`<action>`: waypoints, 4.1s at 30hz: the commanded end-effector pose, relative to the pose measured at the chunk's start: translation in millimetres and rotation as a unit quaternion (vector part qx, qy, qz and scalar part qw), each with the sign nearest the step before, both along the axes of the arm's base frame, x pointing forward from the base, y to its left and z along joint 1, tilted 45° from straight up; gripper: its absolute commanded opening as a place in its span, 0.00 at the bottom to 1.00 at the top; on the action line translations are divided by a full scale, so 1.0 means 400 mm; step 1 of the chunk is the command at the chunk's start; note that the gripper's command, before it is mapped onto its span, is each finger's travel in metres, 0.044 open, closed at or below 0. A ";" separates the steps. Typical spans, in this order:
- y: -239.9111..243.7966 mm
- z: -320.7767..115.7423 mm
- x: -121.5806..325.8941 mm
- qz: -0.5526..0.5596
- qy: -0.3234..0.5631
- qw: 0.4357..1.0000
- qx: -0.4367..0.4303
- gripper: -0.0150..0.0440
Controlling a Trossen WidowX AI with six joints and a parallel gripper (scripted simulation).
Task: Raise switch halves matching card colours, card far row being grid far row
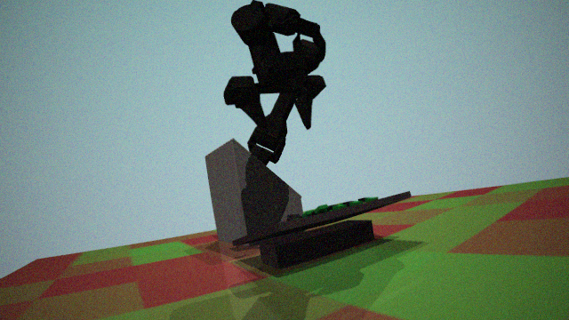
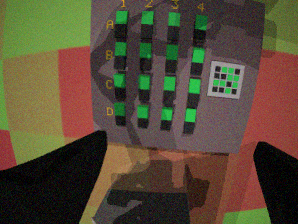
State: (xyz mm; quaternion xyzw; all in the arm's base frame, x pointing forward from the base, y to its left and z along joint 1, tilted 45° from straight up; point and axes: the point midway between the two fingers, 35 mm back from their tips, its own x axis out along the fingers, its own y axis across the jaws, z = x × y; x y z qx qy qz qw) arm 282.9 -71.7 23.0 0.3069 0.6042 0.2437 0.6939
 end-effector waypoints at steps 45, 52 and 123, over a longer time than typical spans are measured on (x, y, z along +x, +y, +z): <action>0.312 -0.166 0.190 -0.015 -0.012 1.000 -0.011 0.25; 0.312 -0.166 0.190 -0.015 -0.012 1.000 -0.011 0.25; 0.165 -0.133 0.169 -0.007 -0.005 1.000 -0.014 0.25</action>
